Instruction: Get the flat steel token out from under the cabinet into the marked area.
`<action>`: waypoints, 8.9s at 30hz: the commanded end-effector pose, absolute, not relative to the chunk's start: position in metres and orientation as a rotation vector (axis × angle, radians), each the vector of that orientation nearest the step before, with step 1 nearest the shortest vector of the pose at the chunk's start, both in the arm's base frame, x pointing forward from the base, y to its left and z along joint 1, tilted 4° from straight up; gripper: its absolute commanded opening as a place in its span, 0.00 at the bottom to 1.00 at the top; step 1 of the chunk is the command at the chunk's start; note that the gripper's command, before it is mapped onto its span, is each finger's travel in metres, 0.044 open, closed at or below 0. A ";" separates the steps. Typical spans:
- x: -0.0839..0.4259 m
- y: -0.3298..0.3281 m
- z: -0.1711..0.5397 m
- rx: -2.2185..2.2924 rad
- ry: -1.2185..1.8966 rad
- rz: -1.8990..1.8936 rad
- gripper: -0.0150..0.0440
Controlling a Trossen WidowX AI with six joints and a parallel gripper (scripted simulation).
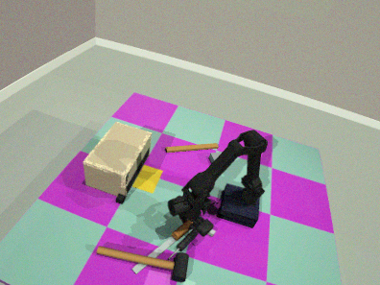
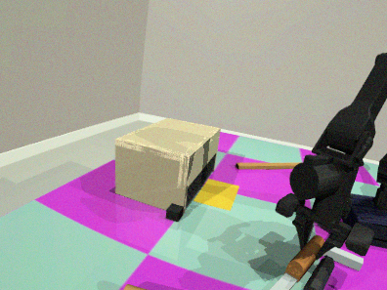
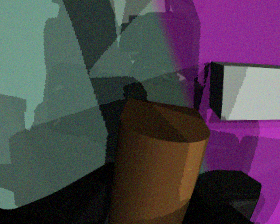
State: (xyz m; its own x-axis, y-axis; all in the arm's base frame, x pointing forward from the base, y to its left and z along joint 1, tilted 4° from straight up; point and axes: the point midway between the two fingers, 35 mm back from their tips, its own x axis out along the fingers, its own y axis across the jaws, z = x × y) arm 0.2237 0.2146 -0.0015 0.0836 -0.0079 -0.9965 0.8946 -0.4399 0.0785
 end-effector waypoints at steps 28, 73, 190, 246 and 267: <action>0.223 0.215 -0.001 1.488 0.978 -1.378 0.59; 0.225 0.215 -0.004 1.494 0.973 -1.374 0.45; 0.218 0.215 0.068 1.205 1.164 -1.118 0.71; 0.219 0.215 0.068 0.858 1.327 -0.799 0.71; 0.219 0.215 0.068 0.725 1.373 -0.677 0.71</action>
State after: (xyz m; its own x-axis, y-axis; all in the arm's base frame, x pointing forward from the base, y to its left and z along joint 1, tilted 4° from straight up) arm 0.2191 0.2157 0.0682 0.0854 -0.0055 -0.9963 0.8062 0.5879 0.0659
